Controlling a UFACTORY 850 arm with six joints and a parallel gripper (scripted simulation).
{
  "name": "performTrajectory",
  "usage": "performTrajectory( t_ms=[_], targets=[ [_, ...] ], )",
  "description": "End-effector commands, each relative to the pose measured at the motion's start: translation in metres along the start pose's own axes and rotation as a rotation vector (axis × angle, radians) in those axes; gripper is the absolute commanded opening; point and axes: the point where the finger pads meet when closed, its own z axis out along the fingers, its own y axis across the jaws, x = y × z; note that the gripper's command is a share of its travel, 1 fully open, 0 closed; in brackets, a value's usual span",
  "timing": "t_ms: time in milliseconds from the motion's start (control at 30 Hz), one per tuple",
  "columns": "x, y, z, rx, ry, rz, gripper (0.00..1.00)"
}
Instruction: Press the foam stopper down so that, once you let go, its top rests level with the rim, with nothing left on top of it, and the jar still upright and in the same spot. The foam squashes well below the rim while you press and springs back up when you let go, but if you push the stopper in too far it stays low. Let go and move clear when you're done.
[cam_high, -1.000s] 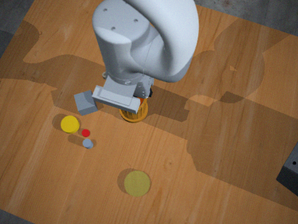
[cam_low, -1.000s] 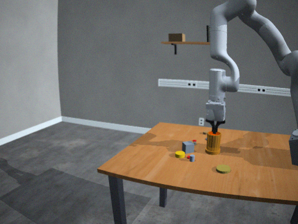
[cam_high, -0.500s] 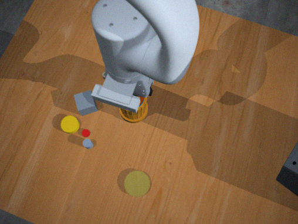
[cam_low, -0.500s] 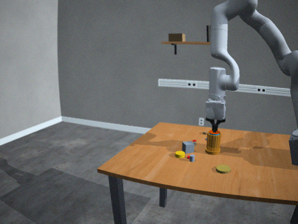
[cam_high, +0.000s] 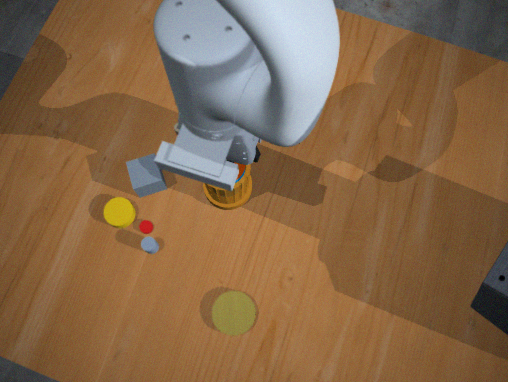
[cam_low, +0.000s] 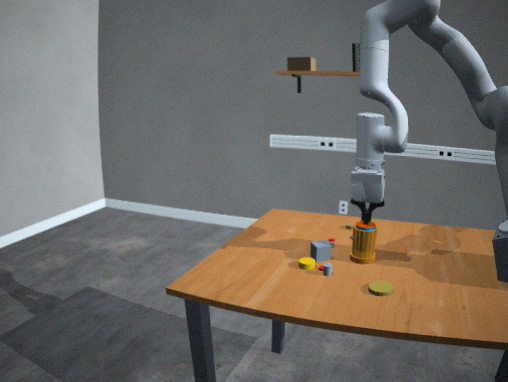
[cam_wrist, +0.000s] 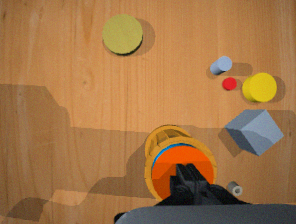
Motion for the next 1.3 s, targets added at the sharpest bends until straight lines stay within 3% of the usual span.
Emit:
performTrajectory(
  t_ms=[0, 667, 1267],
  targets=[
    [0.000, 0.001, -0.002, 0.000, 0.000, 0.000, 0.00],
    [0.000, 0.001, -0.003, 0.000, 0.000, 0.000, 0.00],
    [0.000, 0.001, -0.034, 0.000, 0.000, 0.000, 0.00]
  ],
)
